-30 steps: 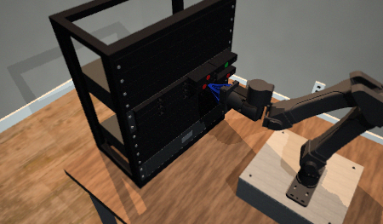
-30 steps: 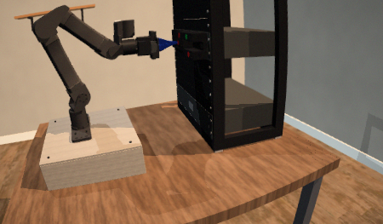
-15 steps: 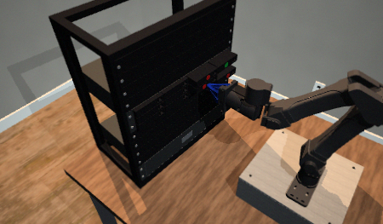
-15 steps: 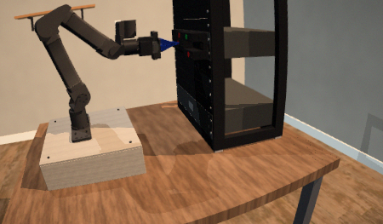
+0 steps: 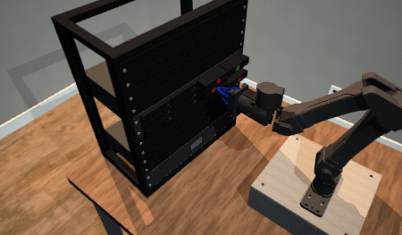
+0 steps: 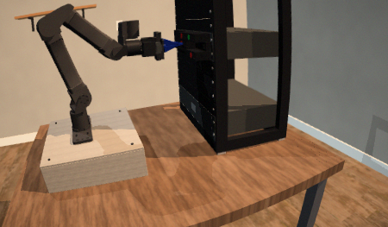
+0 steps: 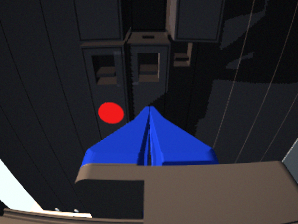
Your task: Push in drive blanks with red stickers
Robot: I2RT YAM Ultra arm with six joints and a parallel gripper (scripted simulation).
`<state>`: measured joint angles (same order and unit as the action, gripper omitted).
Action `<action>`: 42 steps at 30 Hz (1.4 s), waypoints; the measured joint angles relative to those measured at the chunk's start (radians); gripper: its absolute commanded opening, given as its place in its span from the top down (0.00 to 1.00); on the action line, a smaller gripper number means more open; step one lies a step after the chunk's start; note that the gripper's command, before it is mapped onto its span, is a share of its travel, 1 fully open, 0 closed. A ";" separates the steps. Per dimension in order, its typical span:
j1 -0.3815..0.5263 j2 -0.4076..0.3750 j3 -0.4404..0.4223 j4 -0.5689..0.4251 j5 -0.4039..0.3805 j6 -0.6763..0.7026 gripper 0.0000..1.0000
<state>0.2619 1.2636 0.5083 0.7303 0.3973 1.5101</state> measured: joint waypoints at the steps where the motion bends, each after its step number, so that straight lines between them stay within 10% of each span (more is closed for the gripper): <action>1: -0.001 0.005 0.004 0.000 0.000 0.000 1.00; 42: -0.018 0.085 0.066 0.013 -0.003 0.000 1.00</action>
<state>0.2436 1.3487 0.5739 0.7433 0.3946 1.5101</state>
